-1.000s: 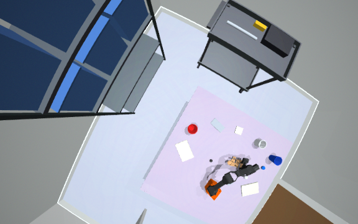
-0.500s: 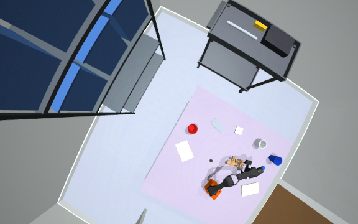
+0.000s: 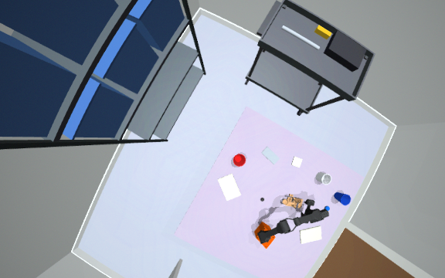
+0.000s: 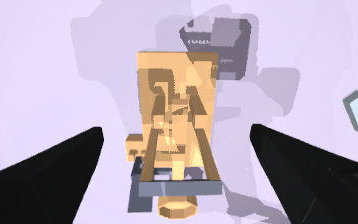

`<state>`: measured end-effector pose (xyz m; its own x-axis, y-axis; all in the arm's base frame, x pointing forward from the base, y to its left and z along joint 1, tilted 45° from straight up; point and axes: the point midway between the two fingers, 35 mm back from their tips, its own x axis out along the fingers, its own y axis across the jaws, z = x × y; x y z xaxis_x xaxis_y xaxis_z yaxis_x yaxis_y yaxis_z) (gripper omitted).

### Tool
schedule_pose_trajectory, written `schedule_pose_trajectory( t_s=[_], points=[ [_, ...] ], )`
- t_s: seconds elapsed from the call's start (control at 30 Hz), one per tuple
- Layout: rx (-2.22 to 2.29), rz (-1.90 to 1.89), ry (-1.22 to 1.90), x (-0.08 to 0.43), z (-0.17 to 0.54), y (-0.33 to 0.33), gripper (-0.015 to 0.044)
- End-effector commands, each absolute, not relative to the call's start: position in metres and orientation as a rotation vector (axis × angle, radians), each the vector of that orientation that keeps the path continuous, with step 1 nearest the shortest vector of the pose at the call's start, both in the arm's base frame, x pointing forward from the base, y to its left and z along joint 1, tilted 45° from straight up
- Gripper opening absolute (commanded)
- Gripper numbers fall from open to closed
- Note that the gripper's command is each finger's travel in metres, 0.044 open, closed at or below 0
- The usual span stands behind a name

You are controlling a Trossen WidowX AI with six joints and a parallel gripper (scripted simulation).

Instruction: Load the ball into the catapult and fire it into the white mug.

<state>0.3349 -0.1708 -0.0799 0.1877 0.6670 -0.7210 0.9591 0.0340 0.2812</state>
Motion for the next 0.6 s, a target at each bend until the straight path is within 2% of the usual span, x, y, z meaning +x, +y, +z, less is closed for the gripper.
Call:
schedule_pose_trajectory(
  t_s=[0.0,0.57],
  points=[
    [1.708,-0.480,1.575,0.337,-0.094,-0.151,0.0440],
    [1.709,-0.480,1.575,0.341,-0.110,-0.137,0.0440]
  ],
)
